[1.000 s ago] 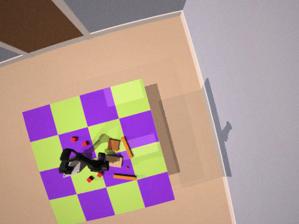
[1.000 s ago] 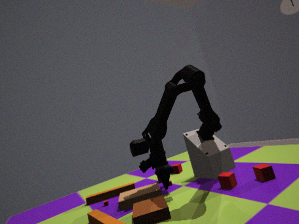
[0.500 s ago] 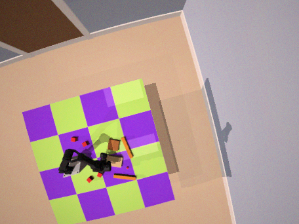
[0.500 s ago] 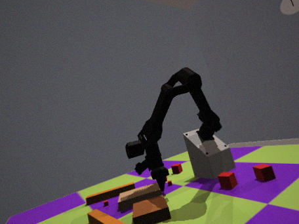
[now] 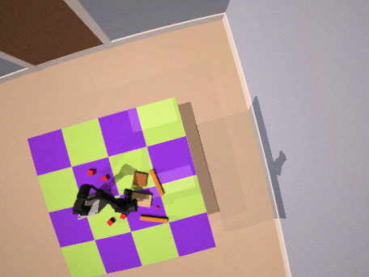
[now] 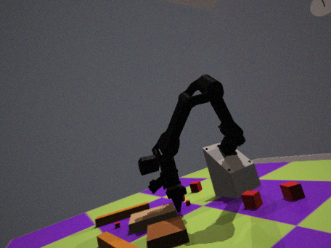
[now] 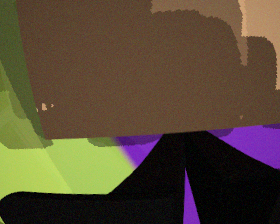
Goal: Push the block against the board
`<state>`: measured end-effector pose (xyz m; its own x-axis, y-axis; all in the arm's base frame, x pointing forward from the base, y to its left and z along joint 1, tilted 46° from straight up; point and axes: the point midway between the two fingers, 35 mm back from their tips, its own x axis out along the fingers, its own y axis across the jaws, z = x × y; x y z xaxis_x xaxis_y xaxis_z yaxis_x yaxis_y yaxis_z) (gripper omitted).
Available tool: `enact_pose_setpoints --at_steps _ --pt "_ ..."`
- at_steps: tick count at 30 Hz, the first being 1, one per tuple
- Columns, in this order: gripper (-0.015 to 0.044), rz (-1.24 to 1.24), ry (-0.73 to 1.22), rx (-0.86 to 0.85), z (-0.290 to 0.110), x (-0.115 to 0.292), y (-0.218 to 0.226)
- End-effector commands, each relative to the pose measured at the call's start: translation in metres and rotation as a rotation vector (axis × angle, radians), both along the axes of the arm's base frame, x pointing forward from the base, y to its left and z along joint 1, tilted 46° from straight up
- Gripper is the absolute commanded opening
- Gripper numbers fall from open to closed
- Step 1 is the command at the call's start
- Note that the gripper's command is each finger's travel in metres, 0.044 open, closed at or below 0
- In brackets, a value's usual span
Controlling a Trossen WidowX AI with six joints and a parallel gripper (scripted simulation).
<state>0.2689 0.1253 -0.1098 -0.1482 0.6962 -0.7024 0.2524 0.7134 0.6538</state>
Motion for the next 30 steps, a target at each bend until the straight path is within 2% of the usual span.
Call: enact_pose_setpoints --at_steps 1,24,30 --pt "0.0 -0.002 0.01 -0.001 0.001 -0.009 0.0" --pt "0.0 -0.002 0.012 -0.001 0.011 -0.045 0.003" --pt "0.0 0.0 0.007 -0.005 0.024 -0.036 -0.012"
